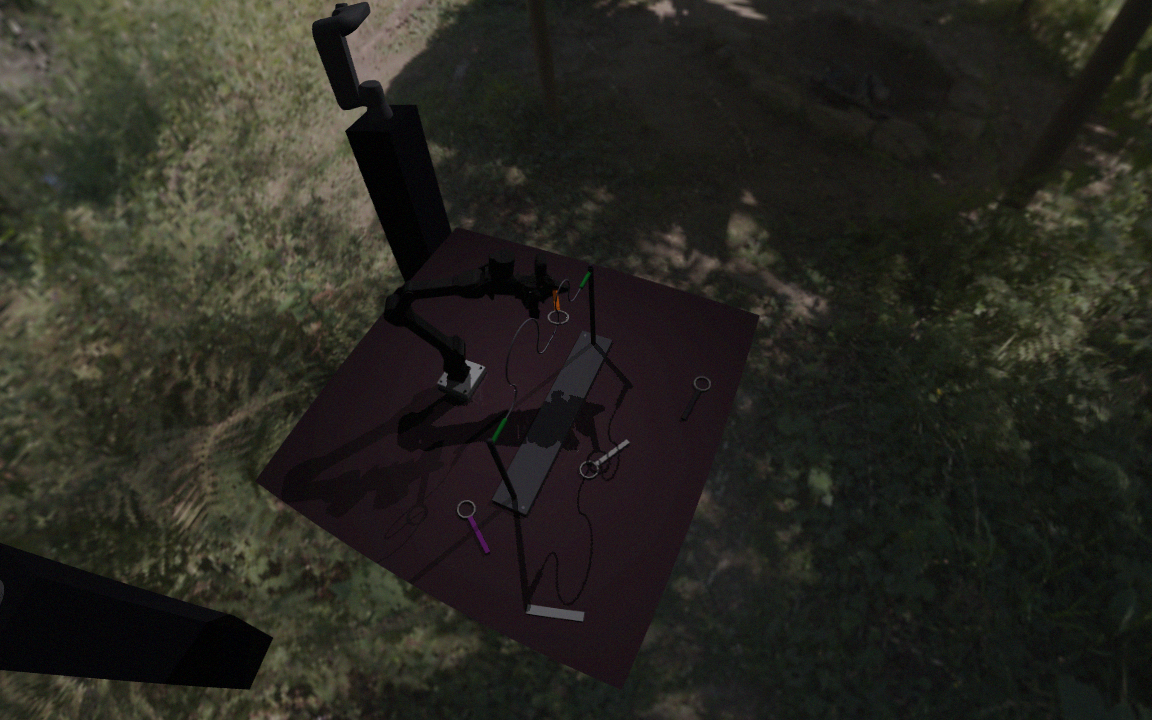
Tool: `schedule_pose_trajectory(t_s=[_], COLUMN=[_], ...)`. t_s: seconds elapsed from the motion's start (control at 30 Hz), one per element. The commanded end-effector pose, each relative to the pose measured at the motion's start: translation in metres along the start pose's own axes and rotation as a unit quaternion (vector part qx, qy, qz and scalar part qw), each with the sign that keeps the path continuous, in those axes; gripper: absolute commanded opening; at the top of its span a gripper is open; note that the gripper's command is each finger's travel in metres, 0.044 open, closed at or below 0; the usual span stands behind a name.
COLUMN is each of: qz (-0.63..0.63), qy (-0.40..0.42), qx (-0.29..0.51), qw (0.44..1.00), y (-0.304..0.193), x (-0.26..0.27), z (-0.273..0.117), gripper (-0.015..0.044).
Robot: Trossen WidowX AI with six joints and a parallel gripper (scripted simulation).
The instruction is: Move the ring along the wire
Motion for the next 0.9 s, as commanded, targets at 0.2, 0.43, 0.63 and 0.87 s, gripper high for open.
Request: schedule_pose_trajectory(t_s=[0.2,0.43,0.63,0.87], qz=[0.100,0.153,0.182,0.184], qy=[0.059,0.088,0.105,0.106], qx=[0.016,0.024,0.028,0.029], qw=[0.993,0.984,0.977,0.977], y=[0.003,0.008,0.013,0.016], x=[0.029,0.045,0.055,0.060], z=[-0.006,-0.011,-0.015,-0.018], gripper=[-0.0150,-0.0150,-0.0150,-0.0150])
Point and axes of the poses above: the point midway between the two fingers, 35 mm back from their tips, its own z axis out along the fingers, its own x axis across the jaws, y = z × x, the point moved 7 cm from there along -z, back along the fingers, and after that the axes turned 2 degrees about z, right-handed, at the moved point
